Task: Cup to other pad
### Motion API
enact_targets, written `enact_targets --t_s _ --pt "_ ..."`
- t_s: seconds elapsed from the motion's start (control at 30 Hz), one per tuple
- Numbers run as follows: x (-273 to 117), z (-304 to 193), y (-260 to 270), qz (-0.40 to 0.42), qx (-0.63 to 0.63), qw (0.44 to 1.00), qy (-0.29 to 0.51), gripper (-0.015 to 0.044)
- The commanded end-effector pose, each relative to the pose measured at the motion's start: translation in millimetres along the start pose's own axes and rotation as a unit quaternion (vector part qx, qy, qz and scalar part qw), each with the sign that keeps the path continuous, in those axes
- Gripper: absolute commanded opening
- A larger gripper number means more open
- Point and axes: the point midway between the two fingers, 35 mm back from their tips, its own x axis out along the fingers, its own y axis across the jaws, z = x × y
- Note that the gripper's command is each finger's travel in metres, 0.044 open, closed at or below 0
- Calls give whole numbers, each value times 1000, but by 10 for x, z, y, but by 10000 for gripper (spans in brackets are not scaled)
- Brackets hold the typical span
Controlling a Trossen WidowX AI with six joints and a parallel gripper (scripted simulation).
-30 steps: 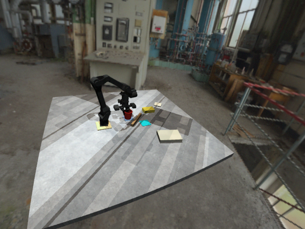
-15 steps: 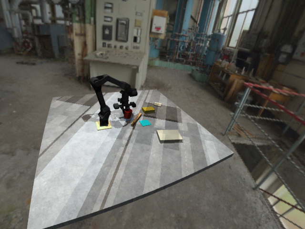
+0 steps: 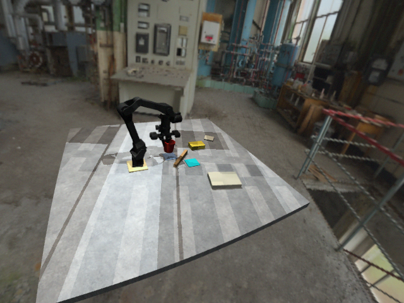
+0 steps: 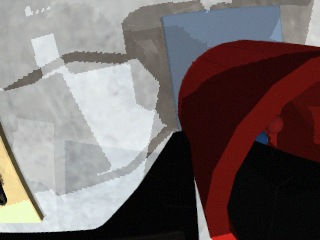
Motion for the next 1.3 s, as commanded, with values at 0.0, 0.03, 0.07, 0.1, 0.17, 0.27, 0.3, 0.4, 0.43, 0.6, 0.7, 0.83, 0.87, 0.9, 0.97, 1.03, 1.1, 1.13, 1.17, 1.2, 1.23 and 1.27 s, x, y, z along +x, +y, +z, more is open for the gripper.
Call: enact_targets --t_s 0.0,0.03,0.07,0.1,0.17,0.27,0.3,0.4,0.43,0.6,0.7,0.83,0.87,0.9,0.97,1.03,1.1,1.13,1.17,1.2,1.23,1.27 --pt "-43 -2 1 -5 -1 1000 -4 0" --pt "-43 -4 5 -5 -1 1000 -4 0" --pt "-43 -6 7 -5 -1 1000 -4 0" --pt "-43 -8 9 -5 -1 1000 -4 0" --pt "-43 -12 13 -5 -1 1000 -4 0" --pt "-43 -17 15 -5 -1 1000 -4 0" --pt "-26 -17 14 -2 0 1000 -1 0" --pt "-26 -17 14 -2 0 1000 -1 0" --pt "-26 -17 14 -2 0 1000 -1 0" --pt "-26 -17 14 -2 0 1000 -1 0" --pt "-26 -17 14 -2 0 1000 -1 0" --pt "-26 -22 8 -2 0 1000 -1 0" --pt "-27 -27 1 -3 0 1000 -1 0" --pt "-27 -34 -8 -3 0 1000 -1 0" --pt "-29 -52 -31 -3 0 1000 -1 0" --pt "-30 -75 -57 -3 0 1000 -1 0" --pt "-30 -98 -83 -4 0 1000 -2 0" --pt "-30 -110 -97 -4 0 1000 -2 0" --pt "-30 -122 -110 -4 0 1000 -2 0" --pt "-30 -135 -123 -4 0 1000 -2 0" --pt "-29 -147 -136 -4 -1 1000 -2 0" --pt "-29 -160 -150 -4 -1 1000 -2 0"
